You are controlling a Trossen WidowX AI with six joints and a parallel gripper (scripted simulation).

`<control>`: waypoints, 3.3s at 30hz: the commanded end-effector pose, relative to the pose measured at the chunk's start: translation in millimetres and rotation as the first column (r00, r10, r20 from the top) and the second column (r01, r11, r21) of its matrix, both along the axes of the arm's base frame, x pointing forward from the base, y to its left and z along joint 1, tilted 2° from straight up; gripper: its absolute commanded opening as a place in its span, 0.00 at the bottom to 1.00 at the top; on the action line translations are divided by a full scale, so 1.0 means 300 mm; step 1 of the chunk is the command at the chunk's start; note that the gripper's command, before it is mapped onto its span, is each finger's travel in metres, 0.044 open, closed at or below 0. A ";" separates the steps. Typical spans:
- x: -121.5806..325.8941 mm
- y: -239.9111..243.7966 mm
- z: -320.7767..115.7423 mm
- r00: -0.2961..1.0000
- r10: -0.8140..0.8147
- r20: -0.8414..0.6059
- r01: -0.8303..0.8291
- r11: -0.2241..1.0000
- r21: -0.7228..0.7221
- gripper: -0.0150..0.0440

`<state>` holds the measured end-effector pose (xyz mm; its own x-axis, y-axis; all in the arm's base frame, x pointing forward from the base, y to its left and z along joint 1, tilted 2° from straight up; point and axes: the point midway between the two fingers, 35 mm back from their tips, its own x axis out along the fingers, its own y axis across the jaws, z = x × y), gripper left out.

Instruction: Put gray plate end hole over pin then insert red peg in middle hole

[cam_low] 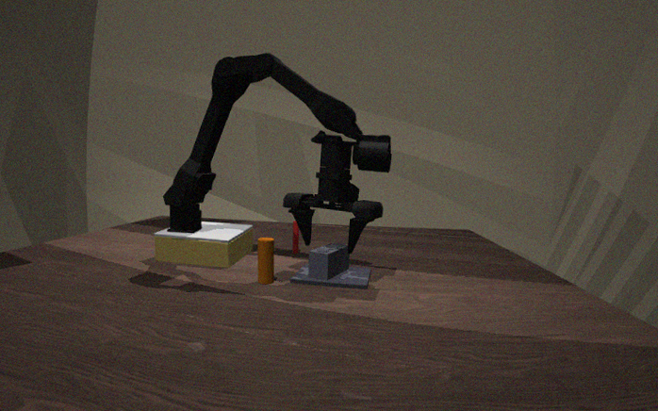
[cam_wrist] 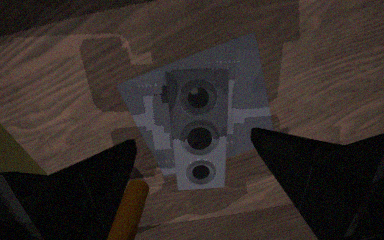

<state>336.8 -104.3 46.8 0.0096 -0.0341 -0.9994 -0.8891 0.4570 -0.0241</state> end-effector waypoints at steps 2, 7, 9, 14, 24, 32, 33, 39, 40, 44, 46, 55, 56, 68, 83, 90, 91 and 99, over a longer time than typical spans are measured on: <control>-0.002 0.007 0.265 0.999 0.003 0.038 -0.002 1.000 -0.009 1.00; 0.002 0.006 0.280 0.999 0.003 0.037 -0.003 1.000 -0.009 1.00; 0.002 0.006 0.280 0.999 0.003 0.037 -0.003 1.000 -0.009 1.00; -0.003 0.105 0.277 0.964 -0.260 0.046 0.260 0.966 0.009 1.00; -0.061 0.367 0.264 0.518 -0.854 0.040 0.853 0.519 0.057 1.00; -0.117 0.486 0.255 0.209 -0.977 0.026 0.975 0.211 0.071 1.00; -0.124 0.497 0.254 0.174 -0.984 0.024 0.982 0.175 0.072 1.00; -0.167 0.559 0.248 -0.047 -0.999 0.014 0.996 -0.046 0.077 1.00; -0.179 0.575 0.246 -0.077 -0.997 0.012 0.994 -0.076 0.077 1.00; -0.208 0.609 0.241 -0.227 -0.974 0.005 0.971 -0.226 0.079 1.00; -0.222 0.625 0.239 -0.301 -0.954 0.001 0.951 -0.300 0.080 1.00; -0.283 0.685 0.229 -0.612 -0.791 -0.016 0.788 -0.611 0.079 1.00; -0.287 0.689 0.228 -0.640 -0.768 -0.017 0.765 -0.639 0.079 1.00; -0.272 0.679 0.229 -0.652 -0.758 -0.018 0.755 -0.651 0.079 1.00; -0.279 0.677 0.139 -0.652 -0.758 -0.018 0.755 -0.651 0.079 1.00; -0.276 0.678 0.089 -0.652 -0.758 -0.018 0.755 -0.651 0.079 1.00; -0.276 0.678 0.089 -0.652 -0.758 -0.018 0.755 -0.651 0.079 1.00; -0.272 0.679 0.054 -0.652 -0.758 -0.018 0.755 -0.651 0.079 1.00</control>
